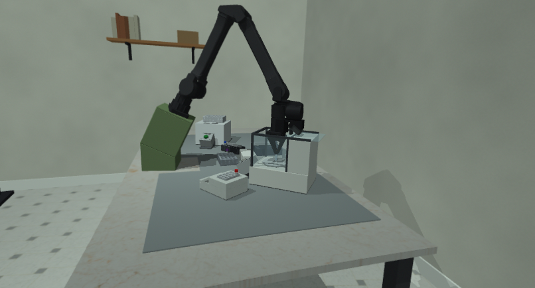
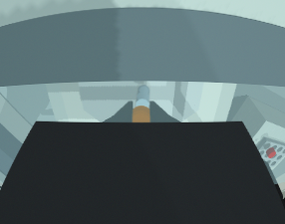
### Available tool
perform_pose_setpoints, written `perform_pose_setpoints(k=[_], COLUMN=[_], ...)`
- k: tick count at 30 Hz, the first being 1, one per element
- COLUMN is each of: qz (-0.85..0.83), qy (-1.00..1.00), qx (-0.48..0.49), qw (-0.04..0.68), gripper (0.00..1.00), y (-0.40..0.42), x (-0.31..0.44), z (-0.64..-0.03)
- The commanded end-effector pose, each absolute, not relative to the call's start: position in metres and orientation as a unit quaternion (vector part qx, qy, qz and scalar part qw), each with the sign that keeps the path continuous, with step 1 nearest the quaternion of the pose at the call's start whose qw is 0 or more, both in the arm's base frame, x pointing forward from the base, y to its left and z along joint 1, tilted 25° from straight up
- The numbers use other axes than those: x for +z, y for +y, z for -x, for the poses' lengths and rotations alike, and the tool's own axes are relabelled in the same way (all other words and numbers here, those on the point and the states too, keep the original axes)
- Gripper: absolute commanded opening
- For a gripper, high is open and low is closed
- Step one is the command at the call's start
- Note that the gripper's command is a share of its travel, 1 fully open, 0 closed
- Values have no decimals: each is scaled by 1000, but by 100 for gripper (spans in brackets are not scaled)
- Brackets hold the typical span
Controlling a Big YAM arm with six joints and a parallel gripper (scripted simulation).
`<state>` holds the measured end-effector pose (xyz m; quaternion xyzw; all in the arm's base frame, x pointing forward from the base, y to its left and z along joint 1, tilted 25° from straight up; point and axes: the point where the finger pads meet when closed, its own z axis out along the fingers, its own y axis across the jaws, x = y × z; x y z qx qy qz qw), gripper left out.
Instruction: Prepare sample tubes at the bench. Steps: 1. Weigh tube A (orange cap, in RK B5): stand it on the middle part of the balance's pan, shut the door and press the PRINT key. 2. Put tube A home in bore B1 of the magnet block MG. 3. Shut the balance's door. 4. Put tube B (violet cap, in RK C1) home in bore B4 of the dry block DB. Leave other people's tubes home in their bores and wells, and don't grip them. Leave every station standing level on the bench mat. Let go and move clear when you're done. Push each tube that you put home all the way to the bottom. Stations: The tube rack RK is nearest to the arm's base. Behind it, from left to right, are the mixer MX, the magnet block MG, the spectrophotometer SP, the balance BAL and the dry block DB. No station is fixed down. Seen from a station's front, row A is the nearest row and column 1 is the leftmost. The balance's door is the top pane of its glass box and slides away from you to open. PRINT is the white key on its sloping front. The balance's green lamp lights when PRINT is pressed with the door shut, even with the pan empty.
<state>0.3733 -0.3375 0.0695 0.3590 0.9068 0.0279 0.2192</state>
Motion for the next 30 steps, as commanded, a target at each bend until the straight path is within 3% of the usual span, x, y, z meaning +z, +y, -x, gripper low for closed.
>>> perform_pose_setpoints(k=[1,30], qz=[-358,-357], qy=[905,908], qx=[22,28], qw=[229,219], gripper=[9,9], y=[-343,-336], x=[79,66], z=[-378,-380])
